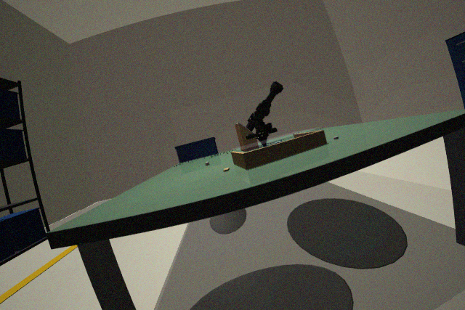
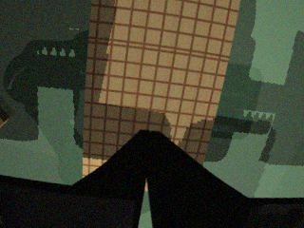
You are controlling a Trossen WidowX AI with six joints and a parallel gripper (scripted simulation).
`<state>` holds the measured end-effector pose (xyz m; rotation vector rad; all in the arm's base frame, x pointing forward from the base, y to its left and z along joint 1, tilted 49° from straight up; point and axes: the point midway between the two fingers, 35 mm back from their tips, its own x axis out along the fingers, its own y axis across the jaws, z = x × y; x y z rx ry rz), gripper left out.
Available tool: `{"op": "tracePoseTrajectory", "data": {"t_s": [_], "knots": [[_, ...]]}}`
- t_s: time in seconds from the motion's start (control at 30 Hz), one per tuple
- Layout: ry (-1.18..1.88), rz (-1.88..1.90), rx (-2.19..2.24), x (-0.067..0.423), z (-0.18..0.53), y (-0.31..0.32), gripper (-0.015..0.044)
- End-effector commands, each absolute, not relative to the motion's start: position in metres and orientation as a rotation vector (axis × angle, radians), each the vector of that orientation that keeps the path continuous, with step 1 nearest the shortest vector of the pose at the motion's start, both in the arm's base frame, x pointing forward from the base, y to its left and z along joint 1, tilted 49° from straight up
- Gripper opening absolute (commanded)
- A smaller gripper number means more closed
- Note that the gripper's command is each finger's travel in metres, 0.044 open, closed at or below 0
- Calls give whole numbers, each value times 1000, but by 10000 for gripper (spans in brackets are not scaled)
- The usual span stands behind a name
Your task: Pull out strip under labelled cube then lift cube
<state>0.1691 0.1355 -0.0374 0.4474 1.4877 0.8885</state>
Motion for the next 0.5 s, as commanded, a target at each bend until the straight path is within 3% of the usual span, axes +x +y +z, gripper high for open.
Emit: {"op": "tracePoseTrajectory", "data": {"t_s": [0.0,0.4,0.47], "knots": [[1517,895,441,159,-40,137,0],[1516,894,439,178,-10,104,0],[1533,869,463,182,-11,106,53]]}}
